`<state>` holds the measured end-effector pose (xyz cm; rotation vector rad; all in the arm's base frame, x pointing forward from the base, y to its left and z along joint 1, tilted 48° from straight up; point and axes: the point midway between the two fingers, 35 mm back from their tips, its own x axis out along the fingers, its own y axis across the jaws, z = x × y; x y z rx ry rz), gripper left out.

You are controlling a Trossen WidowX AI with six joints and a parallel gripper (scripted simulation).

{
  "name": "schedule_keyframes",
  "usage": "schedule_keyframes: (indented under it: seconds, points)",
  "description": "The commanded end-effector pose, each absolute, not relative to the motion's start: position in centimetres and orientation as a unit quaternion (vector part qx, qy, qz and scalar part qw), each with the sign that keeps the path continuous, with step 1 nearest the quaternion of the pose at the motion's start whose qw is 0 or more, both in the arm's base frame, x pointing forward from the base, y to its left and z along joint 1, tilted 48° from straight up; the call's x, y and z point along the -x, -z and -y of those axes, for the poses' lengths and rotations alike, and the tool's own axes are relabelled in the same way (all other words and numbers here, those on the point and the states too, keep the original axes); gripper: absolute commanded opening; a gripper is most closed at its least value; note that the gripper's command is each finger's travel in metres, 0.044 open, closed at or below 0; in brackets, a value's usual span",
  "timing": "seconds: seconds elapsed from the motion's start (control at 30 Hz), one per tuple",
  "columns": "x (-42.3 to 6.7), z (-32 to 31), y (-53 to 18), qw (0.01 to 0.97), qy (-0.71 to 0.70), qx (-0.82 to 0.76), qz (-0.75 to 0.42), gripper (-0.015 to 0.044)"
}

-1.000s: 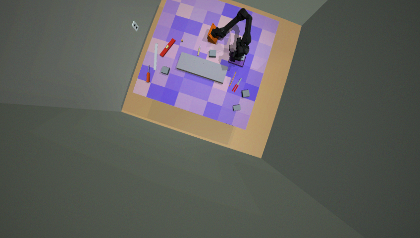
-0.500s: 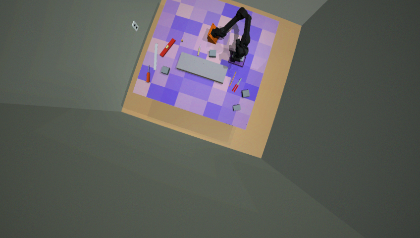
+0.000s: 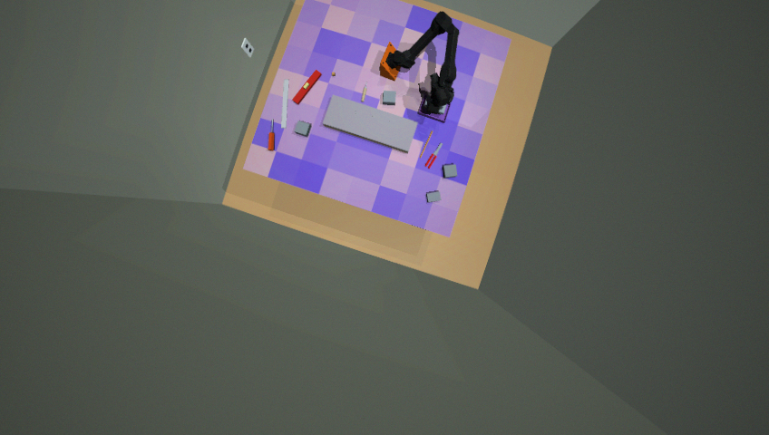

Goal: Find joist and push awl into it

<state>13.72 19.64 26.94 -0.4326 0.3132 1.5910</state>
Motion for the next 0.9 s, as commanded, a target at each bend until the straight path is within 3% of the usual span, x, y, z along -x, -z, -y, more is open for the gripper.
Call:
schedule_keyframes:
  seconds: [0.0,0.87]
  points:
    - [-13.7,-19.9,-26.7,0.67,-0.704,0.191,-0.139,0.0]
    - [-13.4,-22.1,-25.2,0.674,-0.703,0.184,-0.133,0.0]
